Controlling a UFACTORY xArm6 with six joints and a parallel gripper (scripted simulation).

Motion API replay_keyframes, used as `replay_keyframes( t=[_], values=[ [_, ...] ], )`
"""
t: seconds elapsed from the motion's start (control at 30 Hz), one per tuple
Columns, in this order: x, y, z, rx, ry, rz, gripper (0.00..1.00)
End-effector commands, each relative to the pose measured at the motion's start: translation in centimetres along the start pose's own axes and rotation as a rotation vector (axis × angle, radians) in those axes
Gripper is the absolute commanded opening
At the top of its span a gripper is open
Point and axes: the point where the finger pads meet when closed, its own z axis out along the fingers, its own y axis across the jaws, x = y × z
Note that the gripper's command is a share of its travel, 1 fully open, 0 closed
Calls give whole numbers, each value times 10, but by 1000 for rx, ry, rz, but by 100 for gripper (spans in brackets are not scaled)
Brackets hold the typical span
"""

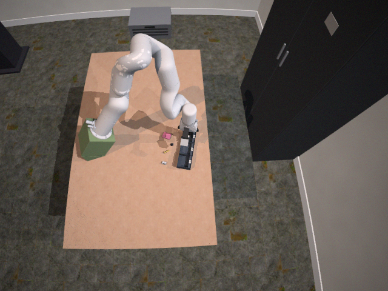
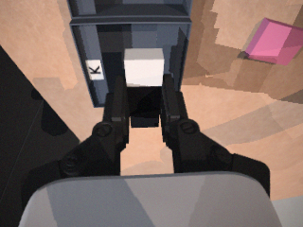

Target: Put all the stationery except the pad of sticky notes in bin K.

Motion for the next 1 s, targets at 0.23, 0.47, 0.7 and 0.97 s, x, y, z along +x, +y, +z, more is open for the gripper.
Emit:
replay_keyframes(
  t=[0.23,0.47,0.7,0.97],
  values=[
    [-1,-1,7,0,3,1,0],
    [-1,-1,21,0,3,1,0],
    [-1,-1,31,0,3,1,0],
    [-1,-1,44,0,3,1,0]
  ],
)
